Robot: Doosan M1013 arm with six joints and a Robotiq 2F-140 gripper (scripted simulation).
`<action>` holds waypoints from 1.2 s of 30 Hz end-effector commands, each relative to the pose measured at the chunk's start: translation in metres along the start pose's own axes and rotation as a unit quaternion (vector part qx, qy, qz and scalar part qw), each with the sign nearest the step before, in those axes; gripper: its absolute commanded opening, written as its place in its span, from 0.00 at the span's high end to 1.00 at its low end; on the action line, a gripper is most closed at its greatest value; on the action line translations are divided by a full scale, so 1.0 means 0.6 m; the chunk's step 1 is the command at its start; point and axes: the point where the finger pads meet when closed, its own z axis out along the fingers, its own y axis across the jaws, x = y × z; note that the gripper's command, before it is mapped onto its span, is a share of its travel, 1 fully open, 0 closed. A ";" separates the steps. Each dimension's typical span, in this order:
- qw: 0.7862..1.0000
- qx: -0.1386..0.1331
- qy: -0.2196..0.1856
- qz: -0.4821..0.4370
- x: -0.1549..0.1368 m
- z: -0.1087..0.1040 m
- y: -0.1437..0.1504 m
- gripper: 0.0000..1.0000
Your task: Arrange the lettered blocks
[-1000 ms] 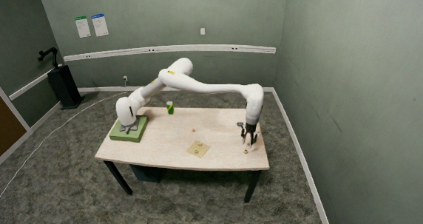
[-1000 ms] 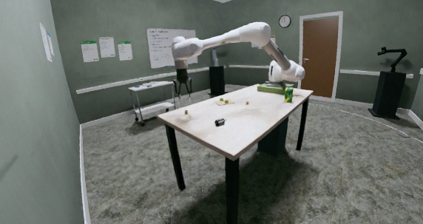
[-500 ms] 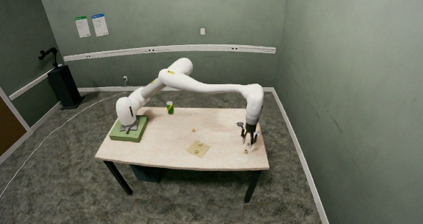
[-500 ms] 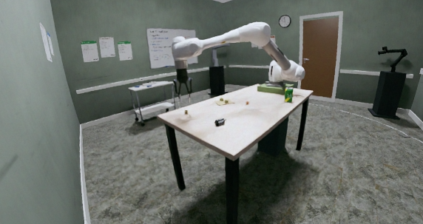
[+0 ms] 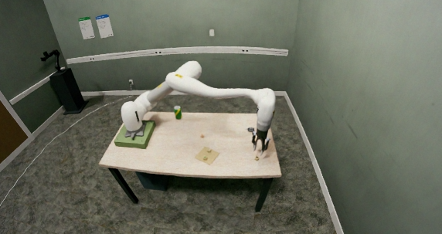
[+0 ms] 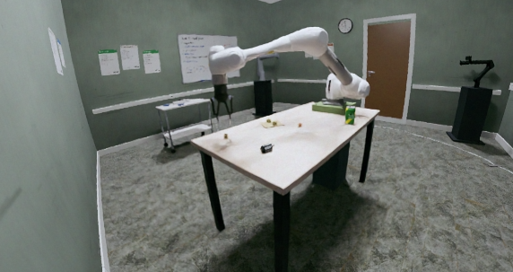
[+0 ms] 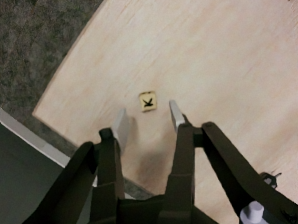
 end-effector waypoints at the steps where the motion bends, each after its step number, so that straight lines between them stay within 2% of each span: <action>1: 1.000 0.001 -0.001 0.000 -0.001 0.001 -0.001 0.57; 27: 1.000 0.001 -0.001 0.000 -0.001 0.058 -0.003 0.57; 36: 1.000 0.001 -0.001 0.000 -0.001 0.069 -0.003 0.57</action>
